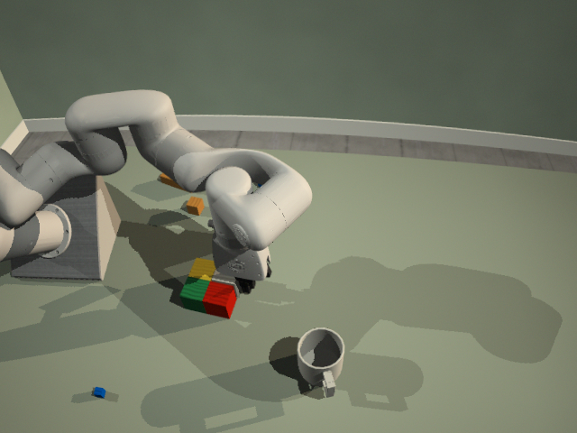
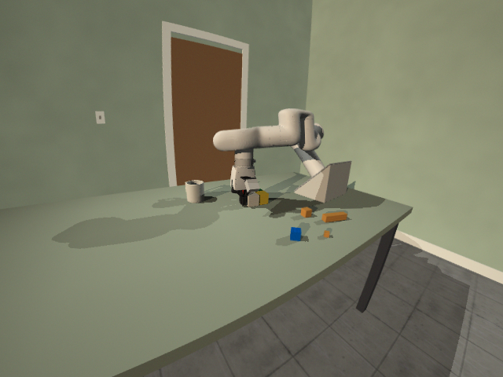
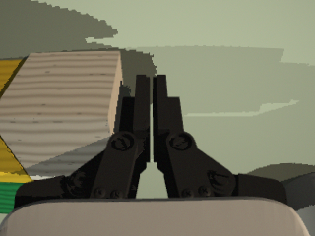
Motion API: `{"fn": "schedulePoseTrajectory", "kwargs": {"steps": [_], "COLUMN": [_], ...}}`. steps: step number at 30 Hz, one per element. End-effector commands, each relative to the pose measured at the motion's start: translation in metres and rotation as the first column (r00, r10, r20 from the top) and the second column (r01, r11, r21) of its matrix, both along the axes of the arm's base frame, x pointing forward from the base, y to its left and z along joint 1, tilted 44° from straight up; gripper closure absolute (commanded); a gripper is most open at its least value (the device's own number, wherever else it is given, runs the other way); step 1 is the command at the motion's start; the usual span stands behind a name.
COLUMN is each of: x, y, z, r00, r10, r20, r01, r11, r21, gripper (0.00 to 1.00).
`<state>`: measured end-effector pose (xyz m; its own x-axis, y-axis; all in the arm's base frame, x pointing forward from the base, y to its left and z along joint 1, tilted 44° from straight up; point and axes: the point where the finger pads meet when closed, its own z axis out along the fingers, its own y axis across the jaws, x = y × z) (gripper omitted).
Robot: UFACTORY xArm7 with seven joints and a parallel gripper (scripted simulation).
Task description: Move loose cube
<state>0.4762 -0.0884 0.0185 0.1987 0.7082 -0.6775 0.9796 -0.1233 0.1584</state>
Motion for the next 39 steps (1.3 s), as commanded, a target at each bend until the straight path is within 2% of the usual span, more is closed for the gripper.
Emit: {"fn": "schedulePoseTrajectory", "kwargs": {"steps": [1,16,39], "x": [0.001,0.010,0.010], "y": [0.001,0.000,0.009], "z": [0.001,0.003,0.012], "r00": [1.000,1.000,1.000], "r10": [0.003,0.003,0.003], "r20": [0.003,0.003,0.003], "r01": [-0.003,-0.003,-0.003], "r11": [1.000,1.000,1.000], "r21": [0.000,0.000,0.000], "gripper": [1.00,1.00,1.00]}}
